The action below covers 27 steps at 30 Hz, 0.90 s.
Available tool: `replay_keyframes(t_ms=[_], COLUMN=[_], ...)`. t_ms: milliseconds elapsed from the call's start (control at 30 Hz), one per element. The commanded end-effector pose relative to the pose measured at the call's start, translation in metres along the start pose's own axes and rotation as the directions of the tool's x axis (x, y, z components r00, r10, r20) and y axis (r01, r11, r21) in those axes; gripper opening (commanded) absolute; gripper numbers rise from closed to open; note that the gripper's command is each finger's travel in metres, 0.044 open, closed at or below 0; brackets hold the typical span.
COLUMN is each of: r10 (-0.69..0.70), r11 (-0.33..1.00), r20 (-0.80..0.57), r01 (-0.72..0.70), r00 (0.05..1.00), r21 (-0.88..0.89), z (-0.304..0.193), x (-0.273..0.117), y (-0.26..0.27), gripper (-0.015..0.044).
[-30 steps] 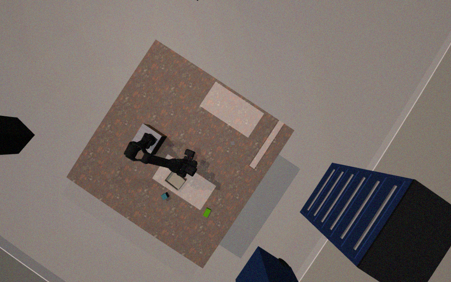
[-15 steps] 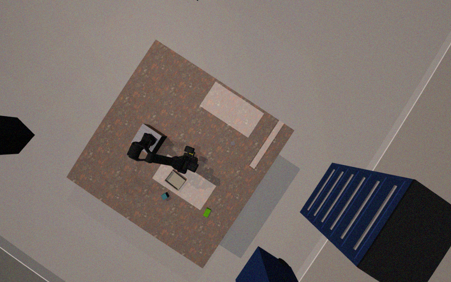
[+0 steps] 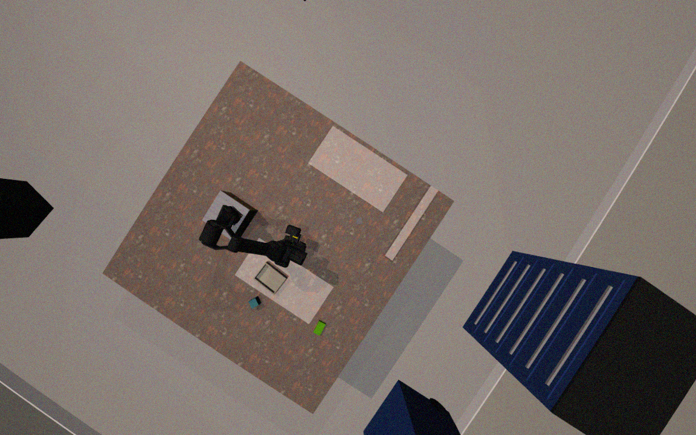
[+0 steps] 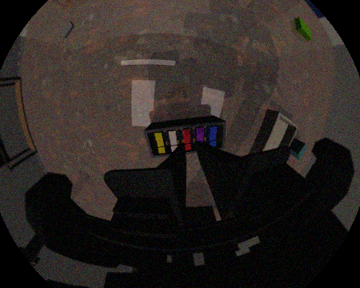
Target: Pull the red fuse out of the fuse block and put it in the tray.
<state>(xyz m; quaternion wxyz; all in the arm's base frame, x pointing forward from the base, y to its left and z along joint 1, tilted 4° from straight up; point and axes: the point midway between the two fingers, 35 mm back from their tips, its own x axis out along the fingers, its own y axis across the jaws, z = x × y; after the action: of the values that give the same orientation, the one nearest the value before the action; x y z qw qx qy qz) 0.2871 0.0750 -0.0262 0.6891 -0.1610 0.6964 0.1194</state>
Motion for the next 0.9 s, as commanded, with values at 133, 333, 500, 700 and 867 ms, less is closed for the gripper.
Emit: replay_keyframes(t_ms=[133, 333, 500, 700, 867], r10=[0.004, 0.004, 0.004, 0.004, 0.004], r11=[1.0, 1.0, 1.0, 1.0, 1.0], r20=[-0.004, -0.004, -0.004, -0.004, -0.004], r01=[-0.004, -0.004, -0.004, -0.004, -0.004], r00=[1.0, 1.0, 1.0, 1.0, 1.0], r21=[0.002, 0.002, 0.002, 0.002, 0.002], z=[-0.001, -0.001, -0.001, -0.001, -0.001], x=[0.009, 0.013, 0.013, 0.013, 0.016], y=[0.001, 0.001, 0.001, 0.001, 0.001], gripper=[0.0063, 0.0063, 0.0063, 0.0063, 0.0063])
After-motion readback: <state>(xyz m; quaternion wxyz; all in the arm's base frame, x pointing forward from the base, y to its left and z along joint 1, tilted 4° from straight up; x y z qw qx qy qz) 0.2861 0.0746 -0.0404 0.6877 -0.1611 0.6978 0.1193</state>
